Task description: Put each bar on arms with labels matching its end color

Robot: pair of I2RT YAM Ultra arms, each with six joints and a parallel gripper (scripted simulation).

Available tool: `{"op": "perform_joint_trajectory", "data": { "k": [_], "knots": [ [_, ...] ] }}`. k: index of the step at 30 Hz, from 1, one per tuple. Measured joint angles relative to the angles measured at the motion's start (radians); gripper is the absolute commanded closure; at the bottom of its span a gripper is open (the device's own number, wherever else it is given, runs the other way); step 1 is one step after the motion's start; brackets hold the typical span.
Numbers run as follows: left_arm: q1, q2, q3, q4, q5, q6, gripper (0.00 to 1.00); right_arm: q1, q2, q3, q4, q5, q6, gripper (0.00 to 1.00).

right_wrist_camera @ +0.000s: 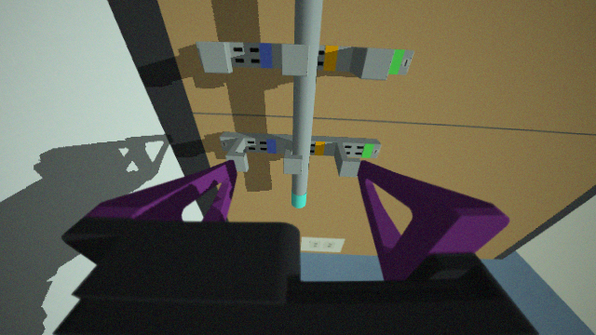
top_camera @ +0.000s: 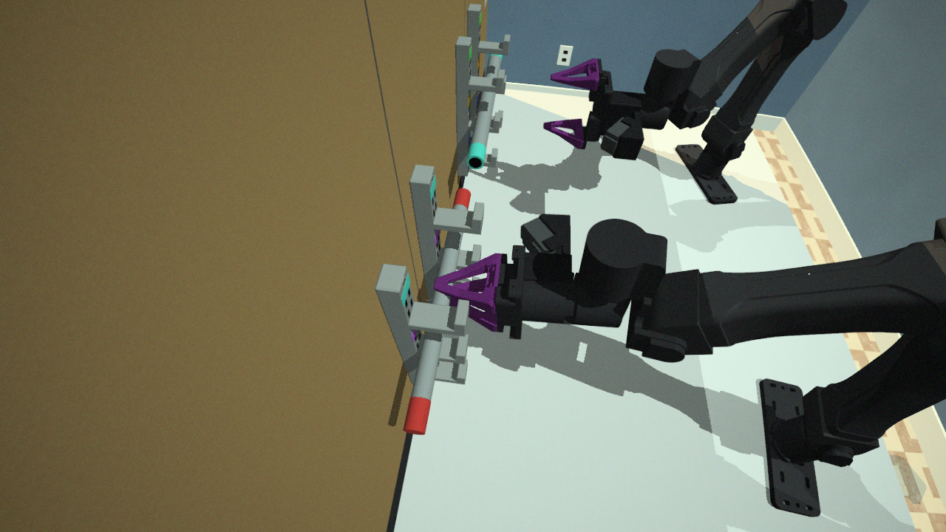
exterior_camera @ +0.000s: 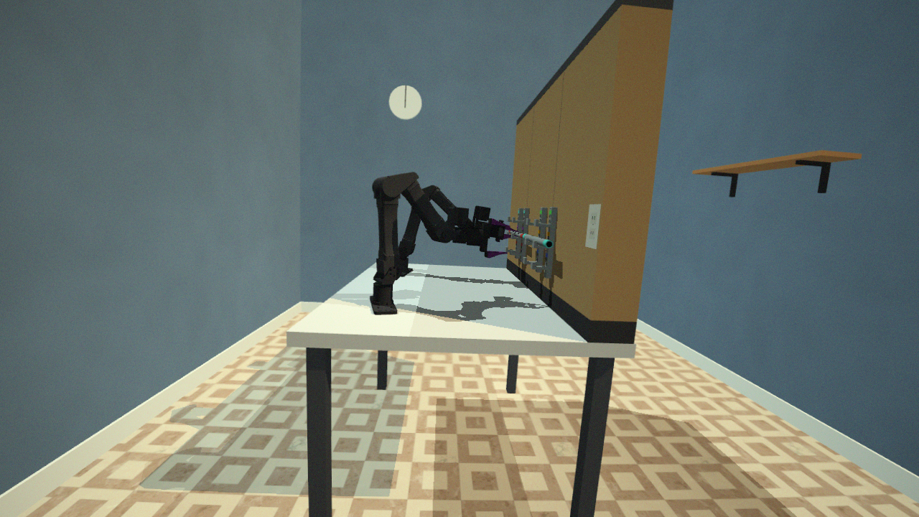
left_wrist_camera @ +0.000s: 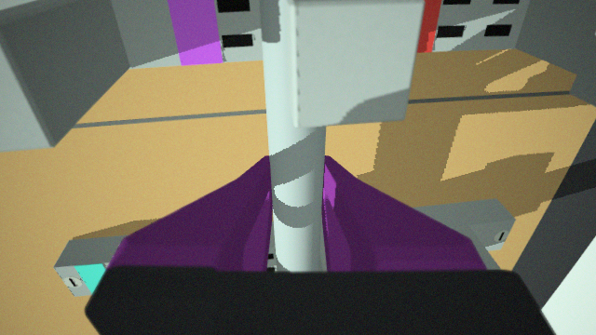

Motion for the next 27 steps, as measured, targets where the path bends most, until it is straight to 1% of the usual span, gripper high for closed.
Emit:
{"op": "perform_joint_trajectory", "data": {
  "k": [27],
  "knots": [
    [0.003, -0.043, 0.001, -0.090, 0.003, 0.006, 1.00, 0.000, 0.000, 0.000, 0.000, 0.000, 0.000, 0.00]
  ]
}}
